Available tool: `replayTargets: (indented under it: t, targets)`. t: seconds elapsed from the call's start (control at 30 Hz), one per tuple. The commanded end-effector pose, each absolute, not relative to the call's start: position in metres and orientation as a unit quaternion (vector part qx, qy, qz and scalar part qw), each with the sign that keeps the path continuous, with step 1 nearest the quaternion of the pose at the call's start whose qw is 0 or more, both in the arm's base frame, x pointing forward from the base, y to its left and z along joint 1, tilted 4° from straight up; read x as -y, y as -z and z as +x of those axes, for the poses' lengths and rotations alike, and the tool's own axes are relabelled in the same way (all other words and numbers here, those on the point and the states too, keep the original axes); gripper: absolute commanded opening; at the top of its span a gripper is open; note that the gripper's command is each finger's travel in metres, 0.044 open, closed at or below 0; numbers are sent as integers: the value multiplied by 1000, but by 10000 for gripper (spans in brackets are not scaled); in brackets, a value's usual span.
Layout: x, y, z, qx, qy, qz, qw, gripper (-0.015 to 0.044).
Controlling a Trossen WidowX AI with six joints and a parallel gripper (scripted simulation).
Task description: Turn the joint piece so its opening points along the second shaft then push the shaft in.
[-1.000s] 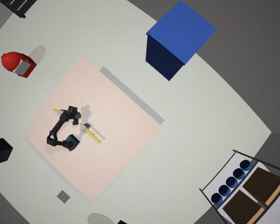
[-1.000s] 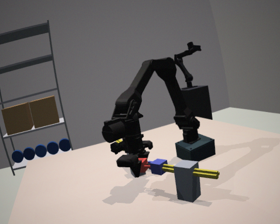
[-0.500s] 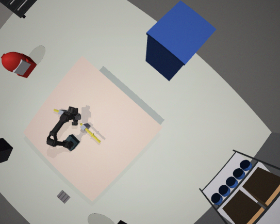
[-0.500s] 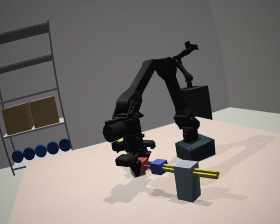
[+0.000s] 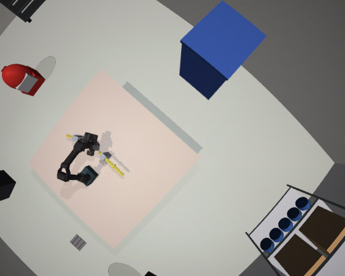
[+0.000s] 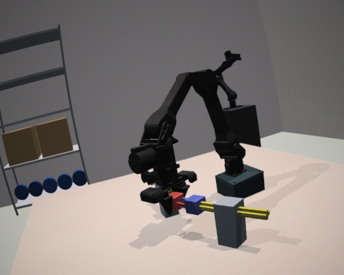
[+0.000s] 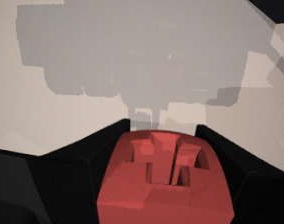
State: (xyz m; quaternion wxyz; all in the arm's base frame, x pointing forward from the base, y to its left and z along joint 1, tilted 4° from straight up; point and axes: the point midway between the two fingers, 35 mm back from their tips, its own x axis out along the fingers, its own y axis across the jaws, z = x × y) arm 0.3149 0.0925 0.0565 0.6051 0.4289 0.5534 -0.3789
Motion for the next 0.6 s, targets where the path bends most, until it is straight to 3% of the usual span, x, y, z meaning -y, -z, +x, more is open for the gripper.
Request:
replayTargets:
  t: [0.0, 0.57]
  targets:
    - [-91, -56, 312, -541, 399, 452, 587, 0]
    - [-90, -54, 300, -492, 461, 521, 524, 0]
